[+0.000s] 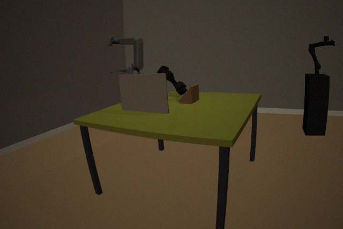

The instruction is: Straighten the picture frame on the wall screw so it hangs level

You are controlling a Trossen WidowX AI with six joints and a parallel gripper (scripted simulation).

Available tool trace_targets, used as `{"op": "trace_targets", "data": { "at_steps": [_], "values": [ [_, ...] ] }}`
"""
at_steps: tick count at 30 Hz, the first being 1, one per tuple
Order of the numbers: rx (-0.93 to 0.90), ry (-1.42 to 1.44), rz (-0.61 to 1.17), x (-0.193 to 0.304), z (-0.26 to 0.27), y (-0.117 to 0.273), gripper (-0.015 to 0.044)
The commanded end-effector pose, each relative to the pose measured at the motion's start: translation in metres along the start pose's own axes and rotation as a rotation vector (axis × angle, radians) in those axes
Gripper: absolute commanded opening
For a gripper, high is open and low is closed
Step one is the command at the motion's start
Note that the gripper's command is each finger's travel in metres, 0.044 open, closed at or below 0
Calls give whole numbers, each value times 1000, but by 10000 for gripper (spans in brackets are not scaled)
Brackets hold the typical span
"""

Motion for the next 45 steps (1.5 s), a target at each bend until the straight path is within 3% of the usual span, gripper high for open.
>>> {"op": "trace_targets", "data": {
  "at_steps": [1,23,36,45],
  "values": [
    [2,4,-3,-1,0,0,260],
    [0,-1,0,0,0,-1,260],
    [-5,-83,-11,-4,-31,-79,260],
    [-6,-87,-12,-10,-36,-81,260]
  ]
}}
Point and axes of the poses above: the point midway between the two fingers, 35 mm back from their tips, its own y axis back along the fingers, its own z axis across the jaws, x = y × z, the point moved 4 cm from there along y, back along the fingers, and after that the axes turned 15 degrees about -y, right-handed, at the moved point
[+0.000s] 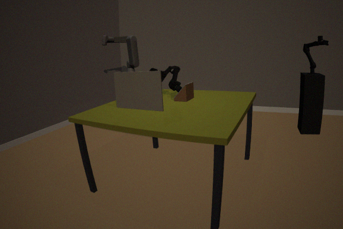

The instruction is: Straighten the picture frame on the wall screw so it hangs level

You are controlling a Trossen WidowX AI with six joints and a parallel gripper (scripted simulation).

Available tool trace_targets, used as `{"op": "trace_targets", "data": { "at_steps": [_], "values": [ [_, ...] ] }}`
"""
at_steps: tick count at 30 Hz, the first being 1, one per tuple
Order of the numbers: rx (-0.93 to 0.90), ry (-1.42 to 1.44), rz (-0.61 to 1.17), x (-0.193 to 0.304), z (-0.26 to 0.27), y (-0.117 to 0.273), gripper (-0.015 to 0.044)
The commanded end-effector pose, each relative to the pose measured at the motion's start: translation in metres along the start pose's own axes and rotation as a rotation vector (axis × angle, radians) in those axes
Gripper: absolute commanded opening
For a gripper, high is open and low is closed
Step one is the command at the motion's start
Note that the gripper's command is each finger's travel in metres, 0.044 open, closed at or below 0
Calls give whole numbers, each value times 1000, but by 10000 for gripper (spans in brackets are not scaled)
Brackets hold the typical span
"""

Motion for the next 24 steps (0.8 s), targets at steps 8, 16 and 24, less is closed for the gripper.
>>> {"op": "trace_targets", "data": {
  "at_steps": [8,16,24],
  "values": [
    [1,-6,2,-3,-2,-2,260],
    [-1,-6,1,-7,1,-42,260],
    [-2,-6,0,-2,-2,-81,260]
  ]
}}
Point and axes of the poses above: the point midway between the two fingers, 35 mm back from their tips, its own y axis back along the fingers, its own z axis across the jaws, x = y × z, the point moved 4 cm from there along y, back along the fingers, and after that the axes turned 15 degrees about -y, right-handed, at the moved point
